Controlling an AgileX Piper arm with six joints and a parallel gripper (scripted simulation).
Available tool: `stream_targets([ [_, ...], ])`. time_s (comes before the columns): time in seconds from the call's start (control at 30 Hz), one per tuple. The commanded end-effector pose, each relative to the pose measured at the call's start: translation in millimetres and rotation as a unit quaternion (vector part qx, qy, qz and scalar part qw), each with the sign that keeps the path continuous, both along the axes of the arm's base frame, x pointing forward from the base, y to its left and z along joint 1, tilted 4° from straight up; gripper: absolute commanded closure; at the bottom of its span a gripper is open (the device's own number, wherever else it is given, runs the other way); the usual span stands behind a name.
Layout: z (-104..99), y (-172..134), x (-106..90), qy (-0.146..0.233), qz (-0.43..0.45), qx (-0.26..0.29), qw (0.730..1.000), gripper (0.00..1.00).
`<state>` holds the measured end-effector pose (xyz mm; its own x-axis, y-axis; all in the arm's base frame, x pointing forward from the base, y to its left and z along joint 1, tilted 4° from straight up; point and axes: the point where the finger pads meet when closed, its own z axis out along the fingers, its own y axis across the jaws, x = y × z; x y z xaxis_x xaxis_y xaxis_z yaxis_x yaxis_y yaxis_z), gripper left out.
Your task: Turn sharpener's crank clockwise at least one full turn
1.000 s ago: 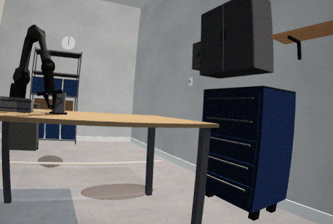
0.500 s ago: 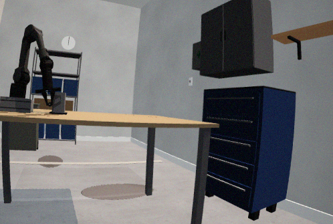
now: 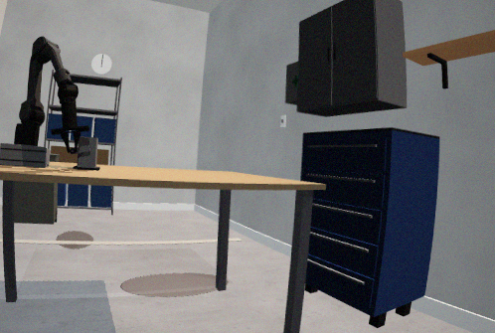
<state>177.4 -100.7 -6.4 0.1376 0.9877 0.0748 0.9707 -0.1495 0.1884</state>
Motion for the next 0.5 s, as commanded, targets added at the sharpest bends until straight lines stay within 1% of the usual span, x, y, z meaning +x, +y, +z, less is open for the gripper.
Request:
stream_targets([
  [0.0,3,-1,0.2,-0.002,0.0,-0.002,1.0,0.8],
  [0.47,18,-2,-0.8,-0.002,0.0,-0.002,1.0,0.8],
])
